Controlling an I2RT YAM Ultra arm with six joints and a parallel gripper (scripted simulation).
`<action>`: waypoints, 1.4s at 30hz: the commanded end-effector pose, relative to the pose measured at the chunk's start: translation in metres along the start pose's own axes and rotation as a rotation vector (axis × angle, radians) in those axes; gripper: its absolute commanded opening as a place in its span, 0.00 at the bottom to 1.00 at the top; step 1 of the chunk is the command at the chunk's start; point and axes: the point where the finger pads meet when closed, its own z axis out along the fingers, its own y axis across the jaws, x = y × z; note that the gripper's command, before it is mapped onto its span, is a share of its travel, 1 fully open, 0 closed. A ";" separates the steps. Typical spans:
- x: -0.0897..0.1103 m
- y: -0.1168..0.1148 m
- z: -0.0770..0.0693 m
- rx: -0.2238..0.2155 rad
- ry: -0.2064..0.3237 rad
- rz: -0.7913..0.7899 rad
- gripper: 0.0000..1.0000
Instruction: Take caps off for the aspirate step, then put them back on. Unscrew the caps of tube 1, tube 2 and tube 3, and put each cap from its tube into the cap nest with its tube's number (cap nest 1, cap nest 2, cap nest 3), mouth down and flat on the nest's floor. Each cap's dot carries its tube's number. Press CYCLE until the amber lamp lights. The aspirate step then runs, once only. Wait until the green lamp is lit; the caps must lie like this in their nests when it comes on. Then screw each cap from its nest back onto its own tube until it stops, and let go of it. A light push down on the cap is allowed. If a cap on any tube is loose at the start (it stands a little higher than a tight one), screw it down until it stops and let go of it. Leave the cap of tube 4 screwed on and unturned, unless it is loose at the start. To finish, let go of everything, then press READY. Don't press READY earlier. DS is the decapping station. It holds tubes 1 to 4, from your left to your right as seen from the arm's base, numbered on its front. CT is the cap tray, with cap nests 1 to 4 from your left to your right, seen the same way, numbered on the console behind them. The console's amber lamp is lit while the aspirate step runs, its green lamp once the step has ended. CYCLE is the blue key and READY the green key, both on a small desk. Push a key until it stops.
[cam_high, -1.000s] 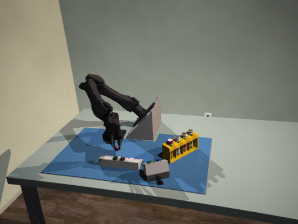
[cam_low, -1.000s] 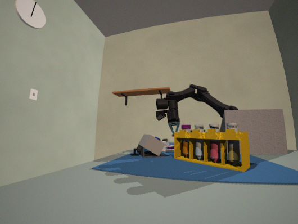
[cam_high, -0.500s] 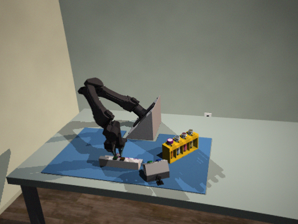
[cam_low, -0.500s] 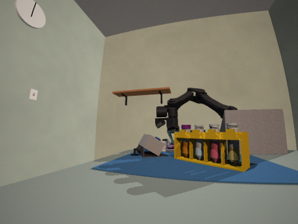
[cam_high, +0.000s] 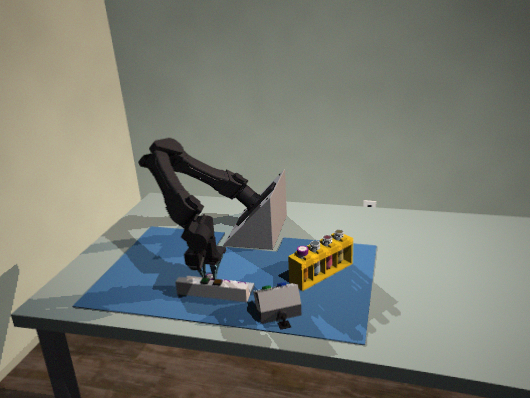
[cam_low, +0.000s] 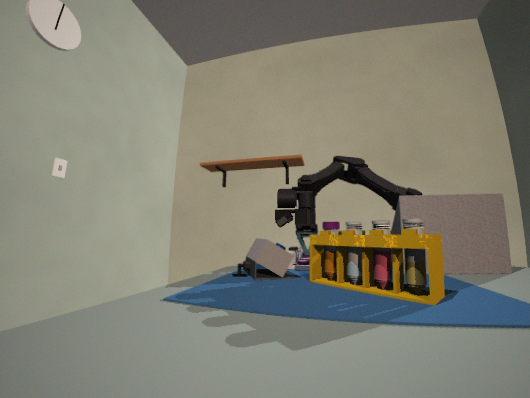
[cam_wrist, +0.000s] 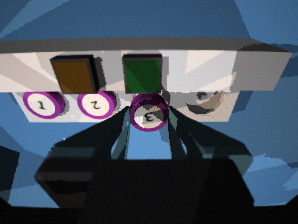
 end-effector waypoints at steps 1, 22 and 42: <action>-0.003 0.000 -0.003 0.000 -0.014 0.001 0.00; -0.006 -0.002 -0.002 0.000 -0.014 0.001 0.00; -0.006 -0.002 0.000 0.000 -0.014 0.001 0.00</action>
